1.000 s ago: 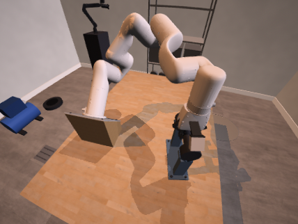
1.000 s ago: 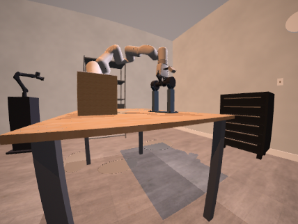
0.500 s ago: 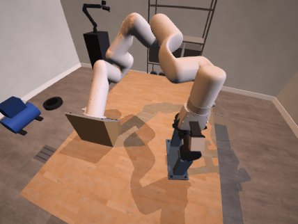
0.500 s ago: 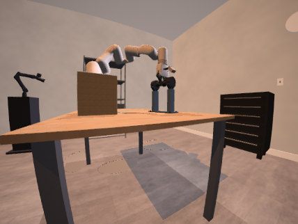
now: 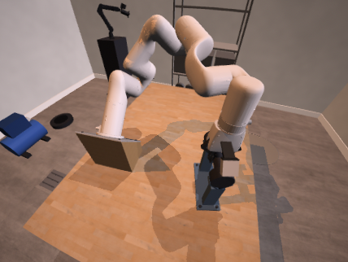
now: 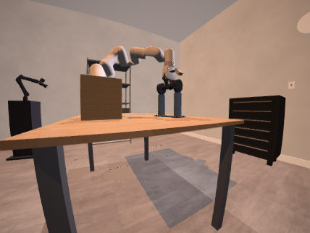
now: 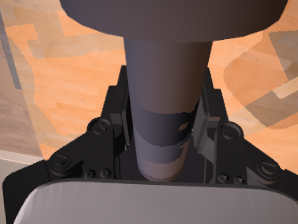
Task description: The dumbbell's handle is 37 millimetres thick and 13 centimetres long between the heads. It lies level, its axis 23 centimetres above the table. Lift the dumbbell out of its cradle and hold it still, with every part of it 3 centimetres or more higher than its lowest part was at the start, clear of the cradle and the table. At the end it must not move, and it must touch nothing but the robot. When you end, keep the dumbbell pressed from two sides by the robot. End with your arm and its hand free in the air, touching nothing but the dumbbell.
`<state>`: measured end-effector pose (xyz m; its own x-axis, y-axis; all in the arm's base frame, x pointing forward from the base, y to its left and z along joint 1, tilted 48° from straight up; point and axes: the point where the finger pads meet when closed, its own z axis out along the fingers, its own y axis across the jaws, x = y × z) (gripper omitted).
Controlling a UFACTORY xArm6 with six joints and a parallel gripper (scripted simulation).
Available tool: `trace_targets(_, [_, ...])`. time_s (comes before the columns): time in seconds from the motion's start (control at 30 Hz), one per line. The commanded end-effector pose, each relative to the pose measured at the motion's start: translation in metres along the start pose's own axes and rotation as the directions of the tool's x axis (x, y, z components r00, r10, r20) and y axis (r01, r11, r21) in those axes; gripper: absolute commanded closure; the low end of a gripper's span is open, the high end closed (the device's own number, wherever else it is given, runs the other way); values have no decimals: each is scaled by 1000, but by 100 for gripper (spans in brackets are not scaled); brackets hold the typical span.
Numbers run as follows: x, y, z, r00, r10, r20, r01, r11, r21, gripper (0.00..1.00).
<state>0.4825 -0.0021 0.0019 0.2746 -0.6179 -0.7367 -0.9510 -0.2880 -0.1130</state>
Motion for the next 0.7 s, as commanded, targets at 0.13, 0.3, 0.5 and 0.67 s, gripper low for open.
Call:
trace_targets(0.13, [0, -2, -10, 1000, -2, -4, 2, 1000, 5, 100])
trace_targets(0.3, [0, -1, -17, 1000, -2, -5, 2, 1000, 5, 100])
trace_targets(0.5, [0, 0, -32, 1000, -1, -6, 1, 1000, 4, 100])
trace_targets(0.67, [0, 0, -45, 1000, -1, -6, 1, 1000, 4, 100])
